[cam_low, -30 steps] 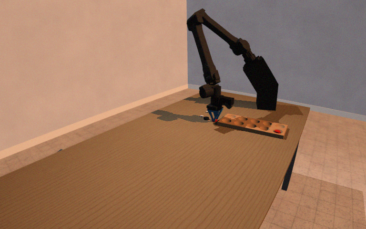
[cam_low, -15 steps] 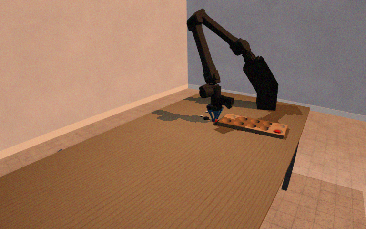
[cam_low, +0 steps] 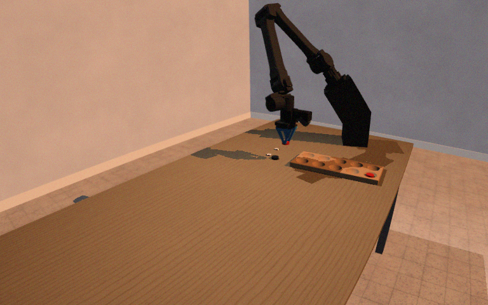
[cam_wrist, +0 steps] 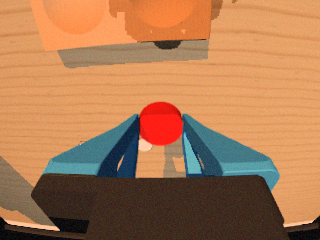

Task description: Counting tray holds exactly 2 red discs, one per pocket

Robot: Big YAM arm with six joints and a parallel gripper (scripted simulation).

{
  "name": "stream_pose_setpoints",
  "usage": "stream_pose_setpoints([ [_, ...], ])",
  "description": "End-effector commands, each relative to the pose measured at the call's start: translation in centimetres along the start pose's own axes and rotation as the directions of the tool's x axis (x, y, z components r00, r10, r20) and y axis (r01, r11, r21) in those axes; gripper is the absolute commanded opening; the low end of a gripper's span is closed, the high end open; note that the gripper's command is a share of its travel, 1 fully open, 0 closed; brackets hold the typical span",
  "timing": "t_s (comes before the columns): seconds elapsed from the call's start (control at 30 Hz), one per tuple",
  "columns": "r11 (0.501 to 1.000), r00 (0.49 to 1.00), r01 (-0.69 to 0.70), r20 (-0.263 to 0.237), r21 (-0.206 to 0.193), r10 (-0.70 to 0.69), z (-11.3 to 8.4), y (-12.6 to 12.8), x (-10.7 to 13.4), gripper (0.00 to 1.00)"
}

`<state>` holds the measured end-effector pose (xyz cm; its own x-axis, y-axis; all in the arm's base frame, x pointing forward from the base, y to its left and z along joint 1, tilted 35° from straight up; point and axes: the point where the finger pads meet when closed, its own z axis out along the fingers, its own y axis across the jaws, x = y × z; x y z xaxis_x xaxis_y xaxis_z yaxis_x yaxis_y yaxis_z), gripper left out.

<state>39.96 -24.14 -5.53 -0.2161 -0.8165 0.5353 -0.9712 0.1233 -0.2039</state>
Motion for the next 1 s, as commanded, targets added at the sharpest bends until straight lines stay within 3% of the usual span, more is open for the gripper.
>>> stream_pose_setpoints([
  [0.0, 1.000, 1.000, -0.016, 0.006, 0.019, 0.015, -2.9, -0.8, -0.7, 0.00],
  [0.13, 0.999, 1.000, -0.024, 0.007, -0.029, 0.024, -1.5, 0.7, -0.4, 0.00],
  [0.27, 1.000, 1.000, -0.011, 0.015, 0.008, 0.011, -2.4, -1.8, -3.1, 0.00],
  [0.33, 1.000, 1.000, -0.012, 0.026, 0.005, 0.012, -2.5, -2.7, -6.7, 0.00],
  [0.37, 1.000, 1.000, -0.012, 0.026, 0.005, 0.012, -2.5, -2.7, -6.7, 0.00],
  [0.4, 1.000, 0.999, -0.012, 0.031, 0.004, 0.012, -2.7, -3.1, -9.2, 0.00],
  [0.43, 1.000, 0.999, -0.012, 0.031, 0.004, 0.012, -2.7, -3.1, -9.2, 0.00],
  [0.47, 1.000, 0.999, -0.013, 0.035, 0.002, 0.013, -2.8, -3.4, -11.9, 0.00],
  [0.5, 1.000, 0.999, -0.013, 0.035, 0.002, 0.013, -2.8, -3.5, -12.0, 0.00],
  [0.53, 1.000, 0.999, -0.013, 0.037, 0.001, 0.013, -3.0, -3.6, -14.9, 0.00],
  [0.6, 1.000, 0.999, -0.013, 0.037, 0.001, 0.013, -3.0, -3.6, -14.9, 0.00],
  [0.63, 1.000, 0.999, -0.013, 0.037, 0.001, 0.013, -3.2, -3.6, -18.2, 0.00],
  [0.67, 1.000, 0.999, -0.012, 0.035, 0.003, 0.012, -3.4, -3.3, -21.0, 0.00],
  [0.7, 1.000, 0.999, -0.012, 0.035, 0.003, 0.012, -3.4, -3.3, -21.2, 0.00],
  [0.73, 1.000, 0.999, -0.012, 0.031, 0.005, 0.012, -3.6, -2.9, -23.8, 0.00],
  [0.77, 1.000, 0.999, -0.012, 0.031, 0.005, 0.012, -3.6, -2.9, -24.0, 0.00],
  [0.87, 1.000, 1.000, -0.012, 0.019, 0.015, 0.012, -4.1, -1.3, -30.0, 0.00],
  [0.97, 1.000, 1.000, -0.012, 0.014, 0.020, 0.012, -4.2, -0.6, -32.0, 0.00],
])
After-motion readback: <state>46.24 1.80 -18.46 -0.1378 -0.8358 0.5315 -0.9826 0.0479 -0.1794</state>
